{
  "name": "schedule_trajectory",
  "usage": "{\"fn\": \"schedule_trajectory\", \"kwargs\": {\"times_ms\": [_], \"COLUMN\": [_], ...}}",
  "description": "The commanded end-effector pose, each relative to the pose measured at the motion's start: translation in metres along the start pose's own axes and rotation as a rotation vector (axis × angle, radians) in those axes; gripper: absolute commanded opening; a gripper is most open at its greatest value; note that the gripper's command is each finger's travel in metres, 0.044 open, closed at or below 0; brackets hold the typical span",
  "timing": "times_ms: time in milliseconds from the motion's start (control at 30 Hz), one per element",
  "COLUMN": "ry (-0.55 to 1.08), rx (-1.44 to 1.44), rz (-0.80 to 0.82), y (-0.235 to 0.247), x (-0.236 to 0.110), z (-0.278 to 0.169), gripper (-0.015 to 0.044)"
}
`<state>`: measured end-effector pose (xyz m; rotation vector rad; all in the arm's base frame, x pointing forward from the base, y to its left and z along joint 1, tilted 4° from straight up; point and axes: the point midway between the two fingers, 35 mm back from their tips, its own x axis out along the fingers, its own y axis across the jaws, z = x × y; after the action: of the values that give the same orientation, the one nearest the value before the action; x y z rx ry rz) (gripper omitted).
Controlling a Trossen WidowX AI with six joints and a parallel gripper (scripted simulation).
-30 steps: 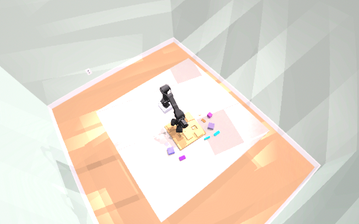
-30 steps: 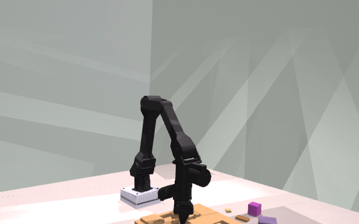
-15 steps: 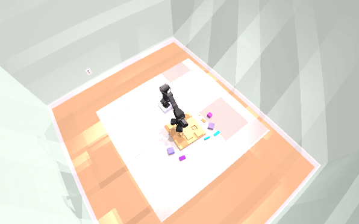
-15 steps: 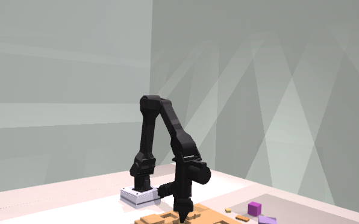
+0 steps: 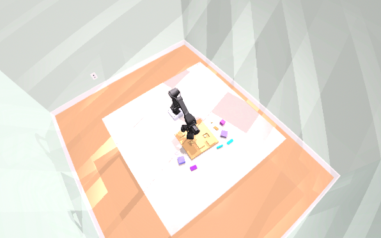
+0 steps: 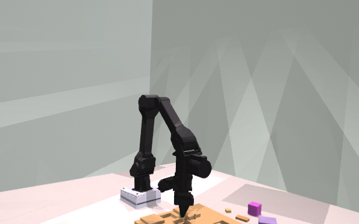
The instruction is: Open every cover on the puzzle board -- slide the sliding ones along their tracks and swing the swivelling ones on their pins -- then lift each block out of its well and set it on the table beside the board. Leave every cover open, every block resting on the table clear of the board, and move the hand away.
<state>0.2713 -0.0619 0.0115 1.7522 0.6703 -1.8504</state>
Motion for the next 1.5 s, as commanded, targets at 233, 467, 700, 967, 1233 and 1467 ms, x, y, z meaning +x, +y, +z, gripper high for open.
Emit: {"fn": "schedule_trajectory", "kwargs": {"times_ms": [233,467,700,967,1233,1467], "ry": [0.001,0.000,0.000,0.000,0.003,0.006], "rx": [0.004,0.003,0.003,0.003,0.003,0.003], "rz": [0.005,0.005,0.005,0.005,0.005,0.005], "y": [0.000,0.001,0.001,0.000,-0.010,-0.025], "x": [-0.015,-0.028,-0.045,-0.066,-0.068,-0.068], "z": [0.000,-0.001,-0.001,0.000,-0.018,-0.039], "gripper": [0.0080,0.0080,0.0080,0.0080,0.0080,0.0080]}}
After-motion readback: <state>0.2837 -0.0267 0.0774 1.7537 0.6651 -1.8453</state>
